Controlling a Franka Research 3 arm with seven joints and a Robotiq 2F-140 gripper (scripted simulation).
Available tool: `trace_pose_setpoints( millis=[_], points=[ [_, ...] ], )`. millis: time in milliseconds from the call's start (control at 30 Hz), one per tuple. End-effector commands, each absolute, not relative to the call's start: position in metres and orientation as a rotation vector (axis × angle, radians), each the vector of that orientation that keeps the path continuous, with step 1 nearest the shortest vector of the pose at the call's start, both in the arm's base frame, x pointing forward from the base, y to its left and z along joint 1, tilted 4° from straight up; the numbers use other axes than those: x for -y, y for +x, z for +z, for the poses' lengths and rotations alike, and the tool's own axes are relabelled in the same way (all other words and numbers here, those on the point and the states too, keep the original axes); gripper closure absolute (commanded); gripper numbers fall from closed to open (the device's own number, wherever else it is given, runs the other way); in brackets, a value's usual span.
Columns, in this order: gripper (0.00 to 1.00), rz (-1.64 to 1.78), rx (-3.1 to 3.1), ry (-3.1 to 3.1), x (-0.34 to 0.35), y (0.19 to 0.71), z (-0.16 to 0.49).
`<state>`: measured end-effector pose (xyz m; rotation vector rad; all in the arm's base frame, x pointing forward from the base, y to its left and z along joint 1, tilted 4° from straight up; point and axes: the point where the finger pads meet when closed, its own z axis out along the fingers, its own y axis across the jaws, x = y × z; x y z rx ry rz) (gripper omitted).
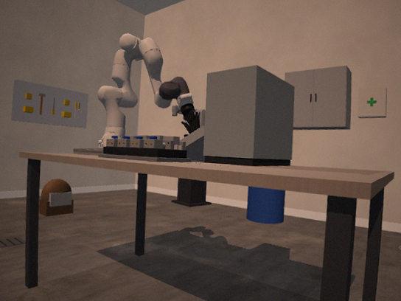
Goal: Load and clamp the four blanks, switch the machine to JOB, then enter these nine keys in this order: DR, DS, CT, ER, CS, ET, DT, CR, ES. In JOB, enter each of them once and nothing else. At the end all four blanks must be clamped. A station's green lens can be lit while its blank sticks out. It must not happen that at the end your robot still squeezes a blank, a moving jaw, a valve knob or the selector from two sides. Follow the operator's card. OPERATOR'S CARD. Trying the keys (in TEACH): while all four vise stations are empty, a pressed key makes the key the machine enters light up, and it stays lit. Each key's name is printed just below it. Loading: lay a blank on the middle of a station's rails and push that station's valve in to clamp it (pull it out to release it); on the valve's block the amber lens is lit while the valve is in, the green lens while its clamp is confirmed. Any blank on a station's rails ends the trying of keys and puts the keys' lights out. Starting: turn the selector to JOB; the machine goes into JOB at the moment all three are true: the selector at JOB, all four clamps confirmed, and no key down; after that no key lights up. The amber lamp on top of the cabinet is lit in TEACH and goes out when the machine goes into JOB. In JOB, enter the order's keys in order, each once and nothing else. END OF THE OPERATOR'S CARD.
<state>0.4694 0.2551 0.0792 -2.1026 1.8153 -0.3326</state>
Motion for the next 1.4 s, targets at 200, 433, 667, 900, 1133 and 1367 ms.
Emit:
trace_pose_setpoints(
  millis=[200, 433, 667, 900, 1133, 1367],
  points=[
    [1.00, -0.329, -1.821, -2.092, -0.257, 0.470, 0.080],
    [1.00, -0.329, -1.820, -2.092, -0.256, 0.469, 0.083],
    [1.00, -0.329, -1.821, -2.092, -0.256, 0.467, 0.087],
    [1.00, -0.329, -1.820, -2.092, -0.255, 0.464, 0.094],
    [1.00, -0.329, -1.821, -2.092, -0.254, 0.462, 0.098],
    [1.00, -0.329, -1.821, -2.092, -0.254, 0.459, 0.105]
  ],
)
